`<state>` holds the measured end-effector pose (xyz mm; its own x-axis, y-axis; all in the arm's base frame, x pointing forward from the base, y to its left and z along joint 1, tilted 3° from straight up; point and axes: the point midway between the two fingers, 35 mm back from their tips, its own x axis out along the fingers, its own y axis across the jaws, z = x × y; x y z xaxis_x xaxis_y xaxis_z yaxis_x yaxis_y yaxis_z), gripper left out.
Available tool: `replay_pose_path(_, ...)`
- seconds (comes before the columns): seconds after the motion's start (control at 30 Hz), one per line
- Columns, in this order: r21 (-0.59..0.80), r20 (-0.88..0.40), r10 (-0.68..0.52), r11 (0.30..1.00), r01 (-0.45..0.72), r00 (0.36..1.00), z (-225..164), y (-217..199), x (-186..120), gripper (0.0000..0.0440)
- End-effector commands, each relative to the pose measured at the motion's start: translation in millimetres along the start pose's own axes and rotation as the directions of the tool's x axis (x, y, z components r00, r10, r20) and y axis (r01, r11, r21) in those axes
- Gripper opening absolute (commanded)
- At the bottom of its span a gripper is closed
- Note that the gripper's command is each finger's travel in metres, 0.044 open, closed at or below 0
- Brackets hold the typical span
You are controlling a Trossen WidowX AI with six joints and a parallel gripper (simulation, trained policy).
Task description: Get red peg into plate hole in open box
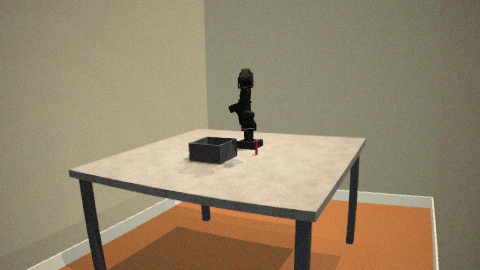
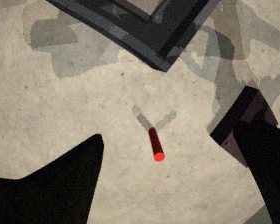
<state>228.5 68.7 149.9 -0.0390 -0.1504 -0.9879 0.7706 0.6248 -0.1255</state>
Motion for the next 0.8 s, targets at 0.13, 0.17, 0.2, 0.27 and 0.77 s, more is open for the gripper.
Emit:
replay_pose_path(0.13,-0.042,-0.034,-0.080,0.996,0.078,0.996,-42,-8,19,0.0440)
replay_pose_path(0.17,-0.048,-0.035,-0.086,0.995,0.085,0.996,-46,-8,22,0.0440)
replay_pose_path(0.2,-0.053,-0.035,-0.091,0.995,0.089,0.995,-50,-8,25,0.0440)
replay_pose_path(0.27,-0.064,-0.033,-0.099,0.993,0.097,0.995,-57,-8,32,0.0440)
replay_pose_path(0.77,-0.131,0.030,-0.081,0.988,0.085,0.996,-79,3,95,0.0440)
